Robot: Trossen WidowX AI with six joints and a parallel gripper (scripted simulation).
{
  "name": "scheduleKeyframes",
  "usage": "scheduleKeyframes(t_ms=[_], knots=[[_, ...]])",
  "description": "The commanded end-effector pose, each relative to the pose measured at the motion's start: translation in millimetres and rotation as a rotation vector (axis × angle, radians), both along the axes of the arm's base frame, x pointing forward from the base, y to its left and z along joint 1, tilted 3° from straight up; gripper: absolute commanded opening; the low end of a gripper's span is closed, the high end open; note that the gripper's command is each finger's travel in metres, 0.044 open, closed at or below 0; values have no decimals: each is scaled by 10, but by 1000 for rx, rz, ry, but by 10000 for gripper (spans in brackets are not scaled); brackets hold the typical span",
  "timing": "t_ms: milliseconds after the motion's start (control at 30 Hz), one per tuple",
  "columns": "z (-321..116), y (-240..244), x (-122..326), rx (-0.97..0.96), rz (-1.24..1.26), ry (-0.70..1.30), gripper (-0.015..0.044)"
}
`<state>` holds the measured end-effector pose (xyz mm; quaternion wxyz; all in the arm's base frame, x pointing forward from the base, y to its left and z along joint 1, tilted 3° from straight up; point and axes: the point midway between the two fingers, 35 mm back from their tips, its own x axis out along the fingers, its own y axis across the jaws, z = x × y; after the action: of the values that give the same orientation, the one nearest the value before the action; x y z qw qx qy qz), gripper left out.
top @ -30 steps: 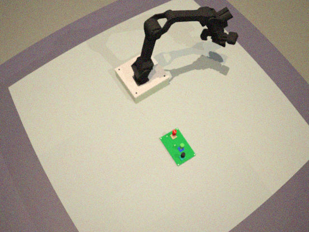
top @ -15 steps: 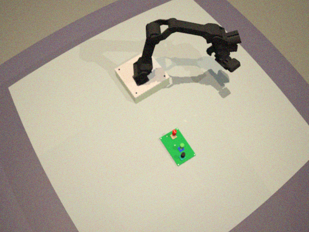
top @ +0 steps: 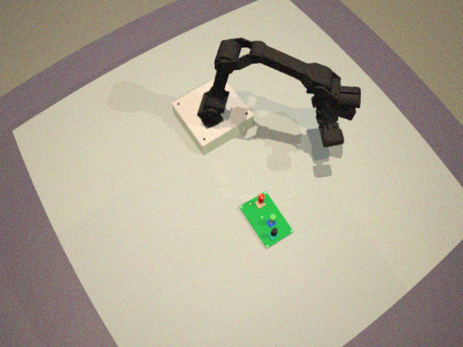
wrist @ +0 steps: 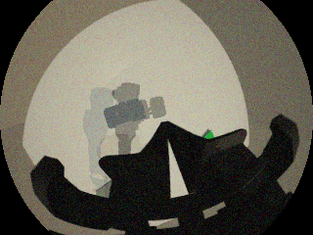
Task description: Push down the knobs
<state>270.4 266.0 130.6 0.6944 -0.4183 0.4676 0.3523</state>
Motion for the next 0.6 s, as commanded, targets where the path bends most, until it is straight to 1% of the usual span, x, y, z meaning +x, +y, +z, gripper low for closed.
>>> scheduleKeyframes(t_ms=[0, 300, 567], knots=[[-47, -271, 138, 3, -123, 37, 0], [-108, -899, 430, 26, -411, 102, 0], [-162, -1474, 571, 45, -666, 159, 0]])
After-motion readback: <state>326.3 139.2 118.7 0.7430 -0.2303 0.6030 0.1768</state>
